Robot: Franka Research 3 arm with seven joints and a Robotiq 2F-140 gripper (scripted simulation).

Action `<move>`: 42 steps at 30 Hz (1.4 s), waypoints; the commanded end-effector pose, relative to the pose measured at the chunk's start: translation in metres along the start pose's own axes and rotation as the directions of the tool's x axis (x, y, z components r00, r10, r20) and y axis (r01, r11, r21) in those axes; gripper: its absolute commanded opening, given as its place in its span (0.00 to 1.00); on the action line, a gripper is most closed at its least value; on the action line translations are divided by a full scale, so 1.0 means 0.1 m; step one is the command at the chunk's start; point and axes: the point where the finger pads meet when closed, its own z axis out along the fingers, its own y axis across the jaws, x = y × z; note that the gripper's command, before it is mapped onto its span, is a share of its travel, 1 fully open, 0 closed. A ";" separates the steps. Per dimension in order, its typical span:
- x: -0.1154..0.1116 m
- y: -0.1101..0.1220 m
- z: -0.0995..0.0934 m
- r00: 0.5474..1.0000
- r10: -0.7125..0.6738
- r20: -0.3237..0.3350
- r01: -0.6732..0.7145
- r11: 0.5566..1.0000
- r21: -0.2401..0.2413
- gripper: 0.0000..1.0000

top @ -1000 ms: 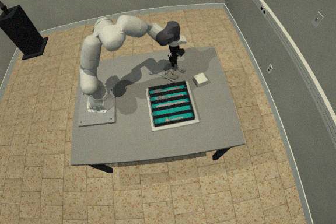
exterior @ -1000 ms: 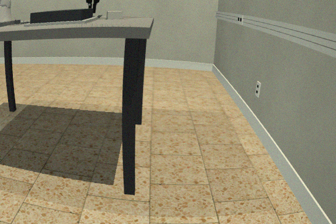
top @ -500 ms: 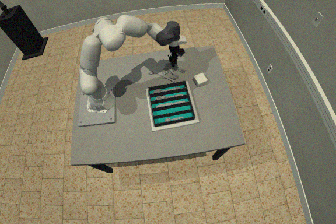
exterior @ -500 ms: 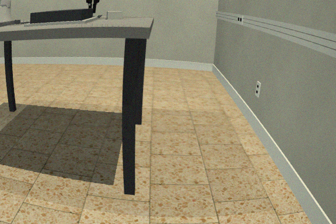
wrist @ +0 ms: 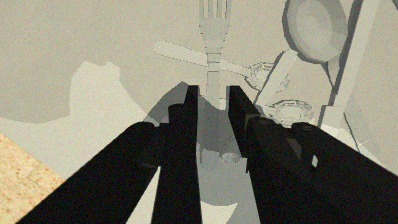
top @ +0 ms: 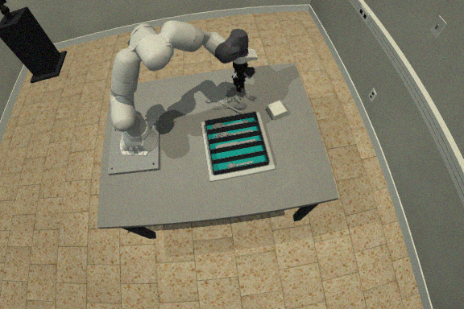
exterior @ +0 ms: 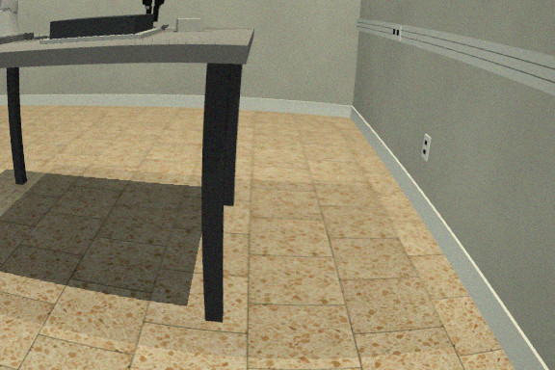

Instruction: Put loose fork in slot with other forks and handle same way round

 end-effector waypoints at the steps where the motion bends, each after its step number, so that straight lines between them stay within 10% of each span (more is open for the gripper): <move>1: 0.00 -0.01 -0.01 1.000 0.004 -0.001 -0.004 1.000 0.001 0.26; 42: 0.00 -0.01 0.13 1.000 0.004 -0.001 -0.004 1.000 0.001 0.26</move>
